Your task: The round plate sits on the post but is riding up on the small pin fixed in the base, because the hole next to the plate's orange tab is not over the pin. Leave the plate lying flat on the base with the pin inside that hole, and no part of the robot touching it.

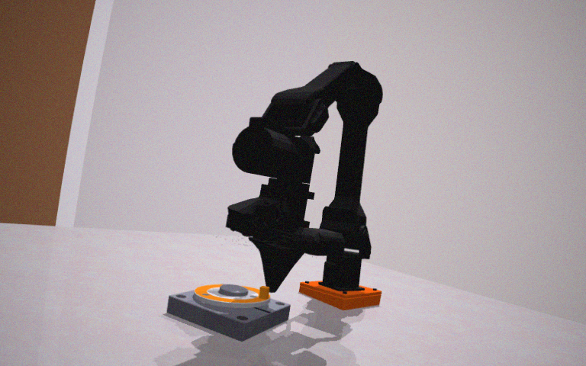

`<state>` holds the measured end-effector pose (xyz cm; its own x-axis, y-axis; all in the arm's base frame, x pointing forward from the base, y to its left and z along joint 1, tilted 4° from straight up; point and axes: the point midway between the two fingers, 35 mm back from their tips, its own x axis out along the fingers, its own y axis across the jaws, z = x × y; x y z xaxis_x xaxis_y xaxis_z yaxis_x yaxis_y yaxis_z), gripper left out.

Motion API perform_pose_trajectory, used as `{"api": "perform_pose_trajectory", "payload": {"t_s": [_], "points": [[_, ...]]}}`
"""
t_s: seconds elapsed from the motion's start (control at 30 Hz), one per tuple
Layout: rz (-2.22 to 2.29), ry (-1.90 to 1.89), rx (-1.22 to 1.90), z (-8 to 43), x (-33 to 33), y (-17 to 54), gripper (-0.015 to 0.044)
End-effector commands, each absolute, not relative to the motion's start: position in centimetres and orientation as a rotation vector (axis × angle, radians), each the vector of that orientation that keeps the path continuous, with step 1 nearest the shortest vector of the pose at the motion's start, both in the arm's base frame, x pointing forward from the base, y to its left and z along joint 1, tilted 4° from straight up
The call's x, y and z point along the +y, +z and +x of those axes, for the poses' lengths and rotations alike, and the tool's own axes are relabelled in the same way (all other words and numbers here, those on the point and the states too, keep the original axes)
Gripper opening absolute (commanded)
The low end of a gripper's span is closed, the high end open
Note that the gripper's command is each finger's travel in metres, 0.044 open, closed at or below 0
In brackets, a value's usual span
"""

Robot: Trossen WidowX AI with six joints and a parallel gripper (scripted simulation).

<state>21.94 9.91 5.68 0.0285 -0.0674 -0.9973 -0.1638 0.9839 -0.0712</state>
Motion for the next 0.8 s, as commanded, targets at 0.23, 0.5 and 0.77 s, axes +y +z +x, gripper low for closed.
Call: {"api": "perform_pose_trajectory", "payload": {"t_s": [0.23,0.5,0.77], "points": [[-0.176,0.075,1.543,22.5,10.5,5.6,0.0000],[-0.176,0.075,1.543,22.5,10.7,8.2,0.0000],[-0.182,0.077,1.538,22.5,10.6,9.1,0.0000]]}}
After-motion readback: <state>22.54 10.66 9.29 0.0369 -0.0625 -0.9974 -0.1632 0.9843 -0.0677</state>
